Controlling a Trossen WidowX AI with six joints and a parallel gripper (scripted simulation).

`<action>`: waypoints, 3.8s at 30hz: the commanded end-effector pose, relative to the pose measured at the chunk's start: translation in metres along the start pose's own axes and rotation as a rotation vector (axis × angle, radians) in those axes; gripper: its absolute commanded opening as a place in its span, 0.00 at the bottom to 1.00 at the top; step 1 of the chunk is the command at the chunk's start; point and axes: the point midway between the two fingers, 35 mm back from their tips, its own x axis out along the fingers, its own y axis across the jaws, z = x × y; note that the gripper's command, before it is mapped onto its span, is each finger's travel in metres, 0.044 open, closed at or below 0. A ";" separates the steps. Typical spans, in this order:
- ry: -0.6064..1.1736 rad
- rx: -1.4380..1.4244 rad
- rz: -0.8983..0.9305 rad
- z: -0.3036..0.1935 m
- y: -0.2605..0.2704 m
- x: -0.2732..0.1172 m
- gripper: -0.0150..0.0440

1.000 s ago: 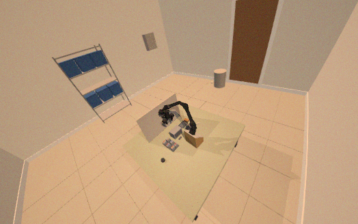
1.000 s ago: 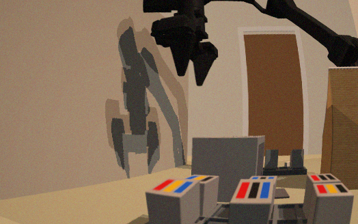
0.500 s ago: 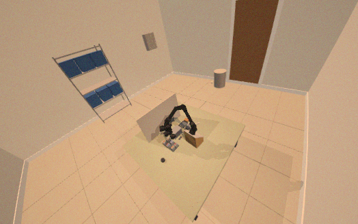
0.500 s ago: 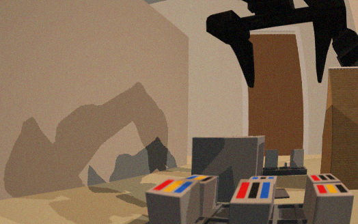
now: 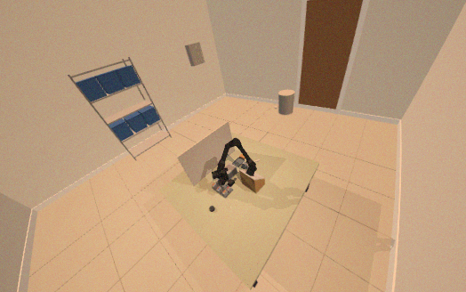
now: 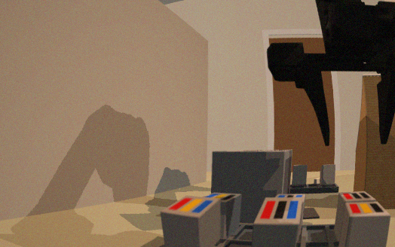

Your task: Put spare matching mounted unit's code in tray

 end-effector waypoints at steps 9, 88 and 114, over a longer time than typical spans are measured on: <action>0.009 -0.011 0.002 -0.002 0.003 0.011 0.76; 0.010 -0.004 0.002 -0.002 0.003 0.089 0.25; 0.009 -0.016 -0.001 -0.001 0.002 -0.006 0.25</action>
